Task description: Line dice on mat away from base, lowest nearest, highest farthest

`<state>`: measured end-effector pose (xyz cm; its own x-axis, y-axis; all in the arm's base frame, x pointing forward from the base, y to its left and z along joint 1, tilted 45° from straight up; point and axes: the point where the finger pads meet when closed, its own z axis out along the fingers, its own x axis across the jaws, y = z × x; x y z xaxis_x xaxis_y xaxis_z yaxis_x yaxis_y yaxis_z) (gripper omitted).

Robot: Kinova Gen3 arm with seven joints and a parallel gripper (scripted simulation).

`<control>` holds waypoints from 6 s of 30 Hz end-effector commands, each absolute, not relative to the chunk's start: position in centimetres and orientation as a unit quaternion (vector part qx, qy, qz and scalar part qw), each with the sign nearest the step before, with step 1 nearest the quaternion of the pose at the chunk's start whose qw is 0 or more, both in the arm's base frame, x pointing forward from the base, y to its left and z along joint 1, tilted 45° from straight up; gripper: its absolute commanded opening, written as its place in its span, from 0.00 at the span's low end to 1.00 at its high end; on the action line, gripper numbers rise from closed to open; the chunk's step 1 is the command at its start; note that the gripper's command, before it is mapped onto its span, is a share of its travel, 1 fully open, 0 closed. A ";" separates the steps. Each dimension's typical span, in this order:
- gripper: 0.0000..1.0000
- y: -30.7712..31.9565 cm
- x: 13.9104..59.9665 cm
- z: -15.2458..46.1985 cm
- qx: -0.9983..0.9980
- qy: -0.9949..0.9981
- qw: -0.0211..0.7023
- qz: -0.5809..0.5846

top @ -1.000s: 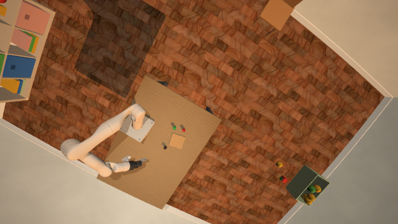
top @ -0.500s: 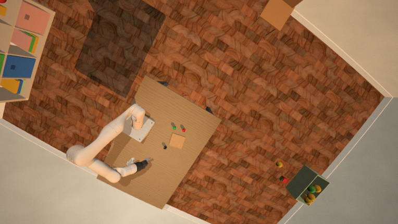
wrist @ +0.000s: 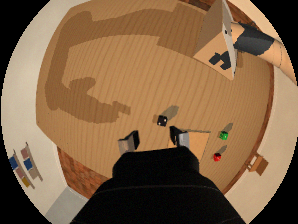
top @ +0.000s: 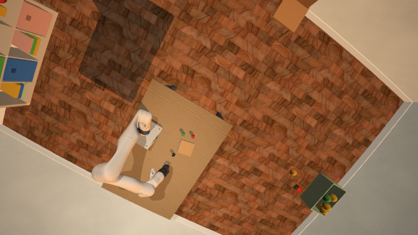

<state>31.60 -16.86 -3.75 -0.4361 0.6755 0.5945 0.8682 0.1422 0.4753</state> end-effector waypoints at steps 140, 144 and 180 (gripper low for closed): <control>1.00 10.3 34.5 6.8 -0.365 -0.848 0.127 -0.363; 1.00 11.0 34.4 7.5 -0.365 -0.848 0.127 -0.363; 1.00 12.1 34.3 8.6 -0.365 -0.848 0.127 -0.363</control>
<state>34.23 12.16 8.63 -0.7013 0.5263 0.4808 0.7112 0.4704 0.5224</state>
